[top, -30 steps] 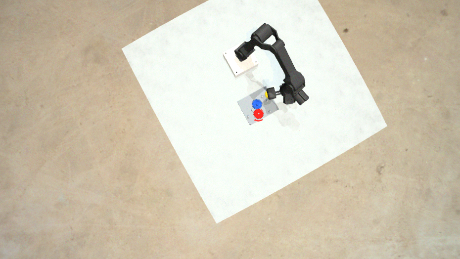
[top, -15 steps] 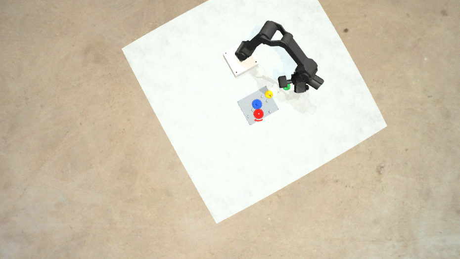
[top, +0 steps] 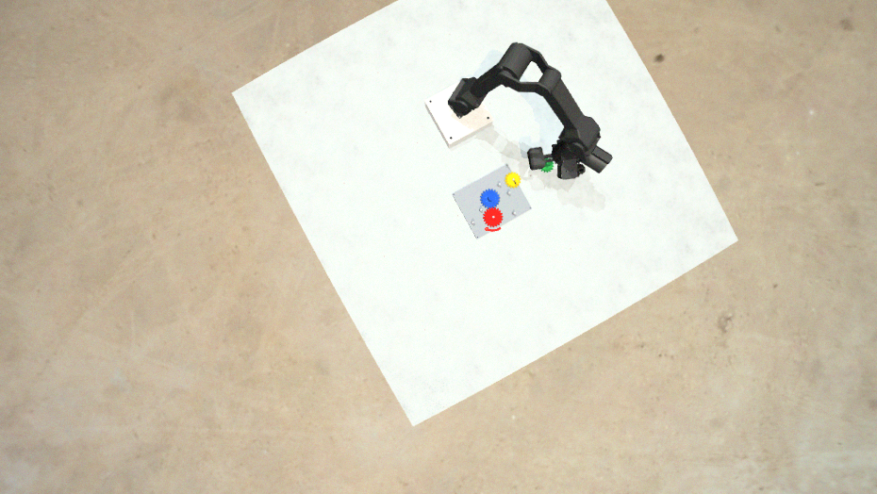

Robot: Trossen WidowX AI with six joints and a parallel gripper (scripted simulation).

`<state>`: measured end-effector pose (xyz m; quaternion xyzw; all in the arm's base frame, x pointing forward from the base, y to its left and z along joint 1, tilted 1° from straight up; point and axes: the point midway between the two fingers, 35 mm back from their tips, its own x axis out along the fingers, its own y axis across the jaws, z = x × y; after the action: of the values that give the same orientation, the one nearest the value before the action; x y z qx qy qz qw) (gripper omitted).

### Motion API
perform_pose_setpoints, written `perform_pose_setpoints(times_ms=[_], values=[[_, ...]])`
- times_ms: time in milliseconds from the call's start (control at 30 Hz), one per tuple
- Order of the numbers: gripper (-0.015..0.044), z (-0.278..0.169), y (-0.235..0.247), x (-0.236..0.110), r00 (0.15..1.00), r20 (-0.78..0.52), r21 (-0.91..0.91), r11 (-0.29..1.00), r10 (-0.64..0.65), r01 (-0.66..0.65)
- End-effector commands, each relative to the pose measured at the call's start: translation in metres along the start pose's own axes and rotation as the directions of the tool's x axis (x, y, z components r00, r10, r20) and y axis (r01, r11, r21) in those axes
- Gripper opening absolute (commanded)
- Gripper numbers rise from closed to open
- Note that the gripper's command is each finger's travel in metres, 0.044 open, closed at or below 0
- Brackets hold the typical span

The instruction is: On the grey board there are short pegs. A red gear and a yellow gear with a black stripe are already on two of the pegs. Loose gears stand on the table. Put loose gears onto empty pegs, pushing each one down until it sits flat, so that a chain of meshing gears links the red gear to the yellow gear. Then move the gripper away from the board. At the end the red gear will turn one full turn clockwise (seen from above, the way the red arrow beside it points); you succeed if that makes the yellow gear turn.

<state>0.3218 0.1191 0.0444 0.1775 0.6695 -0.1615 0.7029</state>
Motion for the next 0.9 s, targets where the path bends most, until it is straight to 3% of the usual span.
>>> perform_pose_setpoints(times_ms=[0,367,833,867], values=[[0.0440,0.000,-0.001,0.008,1.000,-0.003,0.004,1.000,-0.006,0.006],[0.0440,0.000,-0.001,0.018,1.000,-0.003,0.004,1.000,-0.006,0.006],[0.0072,0.000,-0.001,0.018,1.000,-0.003,0.004,1.000,-0.006,0.006],[0.0066,0.000,-0.001,0.018,1.000,-0.003,0.004,1.000,-0.006,0.006]])
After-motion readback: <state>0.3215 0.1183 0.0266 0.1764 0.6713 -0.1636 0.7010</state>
